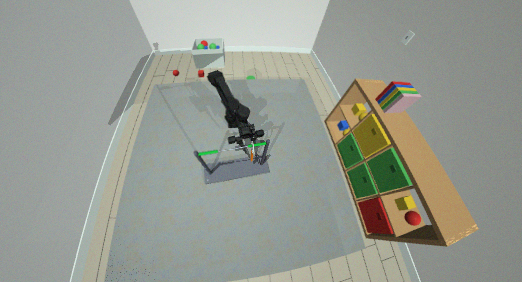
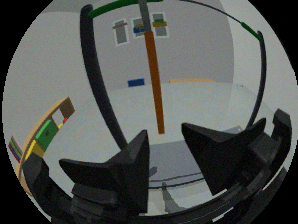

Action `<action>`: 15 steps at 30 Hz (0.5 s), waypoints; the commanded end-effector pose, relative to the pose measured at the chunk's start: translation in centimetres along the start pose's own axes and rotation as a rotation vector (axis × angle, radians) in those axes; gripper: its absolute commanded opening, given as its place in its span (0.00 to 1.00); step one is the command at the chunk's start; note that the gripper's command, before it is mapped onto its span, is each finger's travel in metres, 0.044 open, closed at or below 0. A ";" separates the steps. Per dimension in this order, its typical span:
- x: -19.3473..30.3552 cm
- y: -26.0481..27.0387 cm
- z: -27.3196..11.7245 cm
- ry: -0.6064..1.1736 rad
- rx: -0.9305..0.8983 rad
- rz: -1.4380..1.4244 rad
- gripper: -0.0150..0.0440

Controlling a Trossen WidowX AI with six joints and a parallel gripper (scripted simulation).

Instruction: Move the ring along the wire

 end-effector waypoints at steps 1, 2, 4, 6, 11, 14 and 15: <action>-0.1 0.0 -0.8 0.000 0.000 0.001 0.66; -0.1 0.0 -1.3 0.000 0.000 0.001 0.70; -0.1 0.0 -2.5 0.001 0.000 0.001 0.79; 0.1 -0.1 -3.6 0.001 0.000 0.001 0.88; 0.3 -0.2 -4.4 0.001 0.000 0.001 1.00; 0.3 -0.2 -4.4 0.001 0.000 0.001 1.00; 0.3 -0.2 -4.4 0.001 0.000 0.001 1.00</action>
Point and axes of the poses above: the point midway between the two fingers, 35 mm back from their tips, its own z axis out along the fingers, its own y axis across the jaws, x = y × z, the point moved 7 cm from there along -z, back along the fingers, and after that the axes turned 14 degrees about -z, right-handed, at the moved point
